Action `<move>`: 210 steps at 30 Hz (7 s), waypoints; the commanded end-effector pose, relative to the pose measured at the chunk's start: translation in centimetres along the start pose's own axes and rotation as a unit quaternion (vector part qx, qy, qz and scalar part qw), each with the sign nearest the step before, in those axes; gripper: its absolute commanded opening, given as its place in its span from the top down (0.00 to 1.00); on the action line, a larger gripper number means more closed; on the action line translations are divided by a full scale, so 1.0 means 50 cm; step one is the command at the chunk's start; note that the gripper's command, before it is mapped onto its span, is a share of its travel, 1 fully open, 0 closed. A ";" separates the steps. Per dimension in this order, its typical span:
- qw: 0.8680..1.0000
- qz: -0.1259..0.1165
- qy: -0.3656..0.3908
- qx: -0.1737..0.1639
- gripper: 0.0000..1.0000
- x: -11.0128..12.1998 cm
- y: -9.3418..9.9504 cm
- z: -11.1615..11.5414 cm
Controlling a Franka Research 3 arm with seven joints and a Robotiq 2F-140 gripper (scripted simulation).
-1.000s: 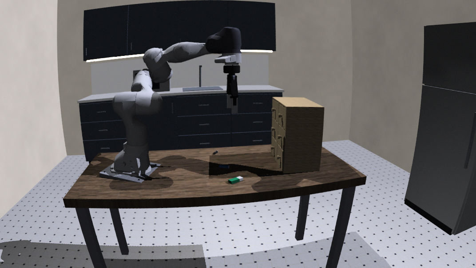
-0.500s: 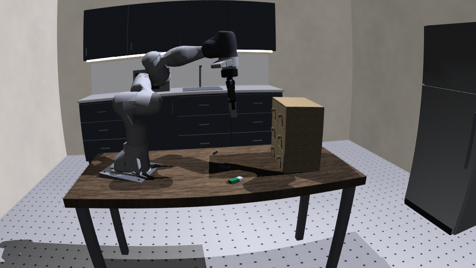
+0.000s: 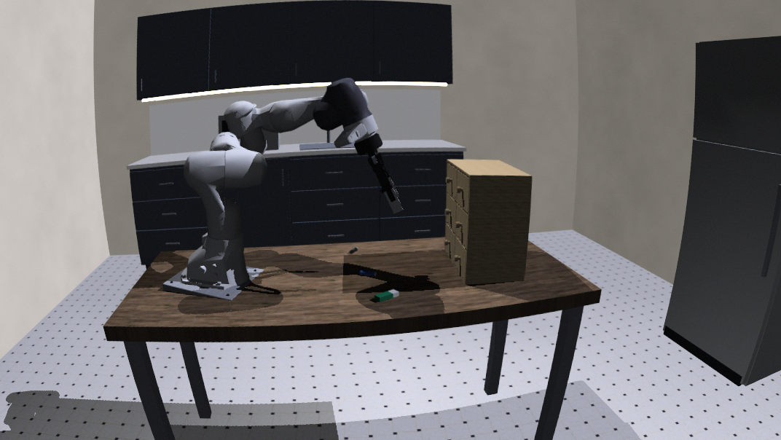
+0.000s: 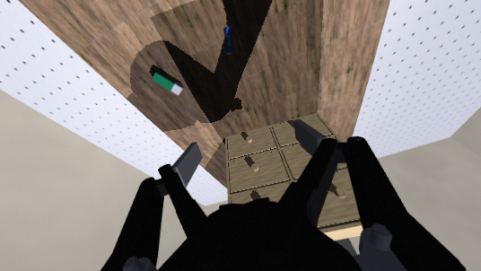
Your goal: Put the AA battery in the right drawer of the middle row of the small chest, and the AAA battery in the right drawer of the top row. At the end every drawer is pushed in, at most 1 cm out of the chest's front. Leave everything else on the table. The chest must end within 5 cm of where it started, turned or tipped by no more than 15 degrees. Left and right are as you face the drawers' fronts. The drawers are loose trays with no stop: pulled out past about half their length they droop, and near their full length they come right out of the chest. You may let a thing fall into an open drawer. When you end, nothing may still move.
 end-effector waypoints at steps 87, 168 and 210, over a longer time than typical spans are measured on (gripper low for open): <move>0.975 -0.063 0.020 -0.213 0.80 -0.043 -0.206 0.124; 0.975 -0.063 0.020 -0.213 0.80 -0.057 -0.228 0.171; 0.975 -0.063 0.020 -0.213 0.92 -0.060 -0.236 0.186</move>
Point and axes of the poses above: the point where the finger pads meet when closed, its own y axis back along the fingers, its own x axis across the jaws, z = x × y, the point moved 6 cm from there along y, back along the fingers, and after that the axes turned 15 degrees about y, right-handed, at the moved point
